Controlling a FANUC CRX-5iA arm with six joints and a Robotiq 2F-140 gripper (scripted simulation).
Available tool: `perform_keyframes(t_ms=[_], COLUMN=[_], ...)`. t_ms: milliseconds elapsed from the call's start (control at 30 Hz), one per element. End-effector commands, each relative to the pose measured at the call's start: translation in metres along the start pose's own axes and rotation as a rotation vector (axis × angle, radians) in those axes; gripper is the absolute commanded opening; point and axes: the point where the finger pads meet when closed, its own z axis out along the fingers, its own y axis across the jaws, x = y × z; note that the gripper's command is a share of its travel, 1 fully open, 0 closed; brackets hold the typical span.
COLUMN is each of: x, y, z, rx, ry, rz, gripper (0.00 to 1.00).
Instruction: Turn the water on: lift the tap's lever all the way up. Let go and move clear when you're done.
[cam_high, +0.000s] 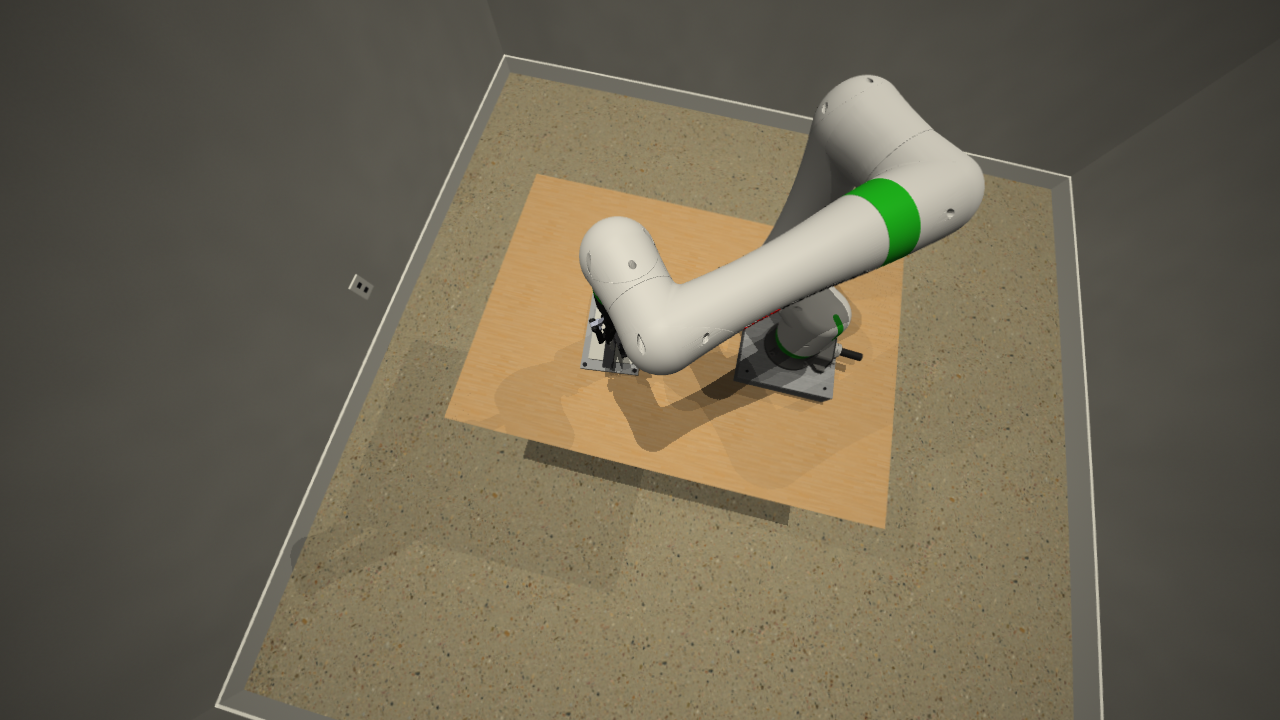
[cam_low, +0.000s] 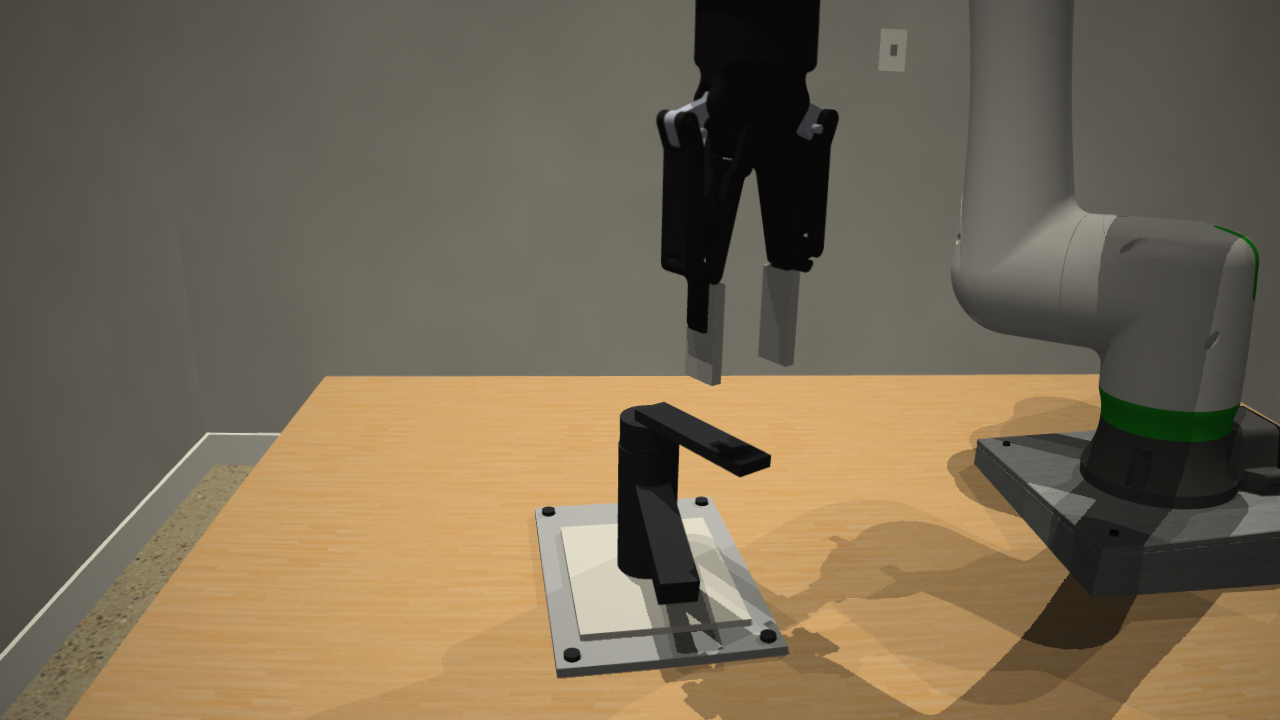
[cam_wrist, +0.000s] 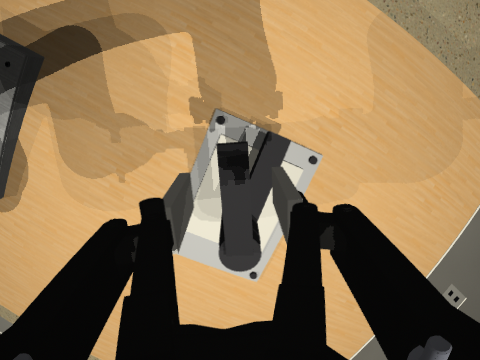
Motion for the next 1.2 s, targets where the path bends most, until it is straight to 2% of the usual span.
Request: perform_keyframes(t_ms=[0, 767, 1167], x=[0.0, 0.0, 0.0], y=[0.0, 0.001, 0.001], z=[0.004, 0.037, 0.045], rx=[-0.001, -0.001, -0.001], ry=[0.0, 0.0, 0.0], rz=[0.0, 0.0, 0.0], gripper=[0.39, 0.39, 0.39])
